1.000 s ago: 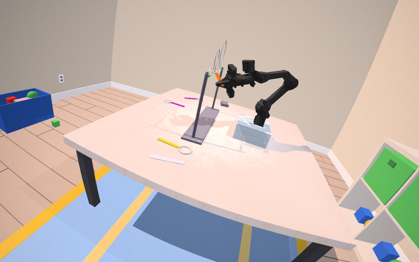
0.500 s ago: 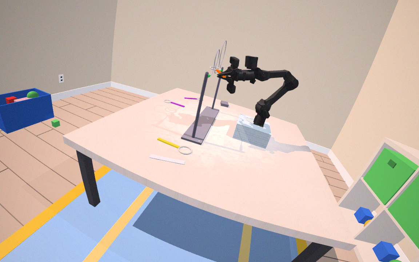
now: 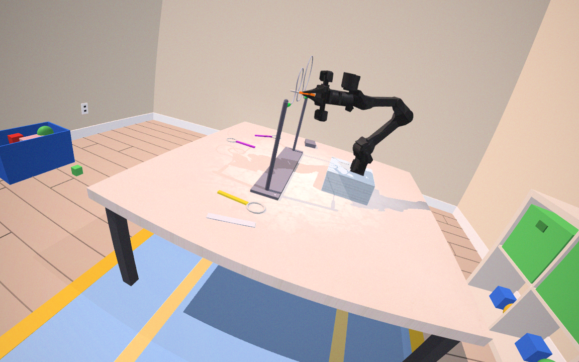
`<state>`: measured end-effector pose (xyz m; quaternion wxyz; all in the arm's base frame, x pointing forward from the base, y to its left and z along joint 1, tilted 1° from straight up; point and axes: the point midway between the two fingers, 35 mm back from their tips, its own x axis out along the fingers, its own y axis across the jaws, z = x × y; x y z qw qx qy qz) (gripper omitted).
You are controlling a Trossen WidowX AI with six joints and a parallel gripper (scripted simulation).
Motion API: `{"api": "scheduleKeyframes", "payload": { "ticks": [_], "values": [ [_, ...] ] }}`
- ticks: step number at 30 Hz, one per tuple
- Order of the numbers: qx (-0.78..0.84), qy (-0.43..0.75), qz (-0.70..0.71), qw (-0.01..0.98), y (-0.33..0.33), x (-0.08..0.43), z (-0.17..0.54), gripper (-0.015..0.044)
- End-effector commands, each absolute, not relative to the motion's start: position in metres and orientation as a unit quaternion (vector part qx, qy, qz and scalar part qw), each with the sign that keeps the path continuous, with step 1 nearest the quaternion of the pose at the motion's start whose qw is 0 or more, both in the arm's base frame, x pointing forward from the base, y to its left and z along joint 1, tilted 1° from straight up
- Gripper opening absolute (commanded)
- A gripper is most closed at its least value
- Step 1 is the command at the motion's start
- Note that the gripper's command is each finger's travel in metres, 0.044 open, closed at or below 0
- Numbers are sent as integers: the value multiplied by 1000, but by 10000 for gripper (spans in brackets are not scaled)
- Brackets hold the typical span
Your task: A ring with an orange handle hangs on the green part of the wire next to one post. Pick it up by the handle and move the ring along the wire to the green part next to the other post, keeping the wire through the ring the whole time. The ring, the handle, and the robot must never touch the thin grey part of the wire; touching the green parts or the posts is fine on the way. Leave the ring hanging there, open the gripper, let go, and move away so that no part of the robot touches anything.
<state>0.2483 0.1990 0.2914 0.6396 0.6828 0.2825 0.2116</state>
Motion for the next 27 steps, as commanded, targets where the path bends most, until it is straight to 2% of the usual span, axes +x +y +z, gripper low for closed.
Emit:
{"api": "scheduleKeyframes", "payload": {
  "ticks": [1,15,27],
  "values": [
    [703,277,222,616,198,247,305,-150],
    [763,264,238,540,189,249,337,-150],
    [777,260,241,520,180,250,352,-150]
  ]
}}
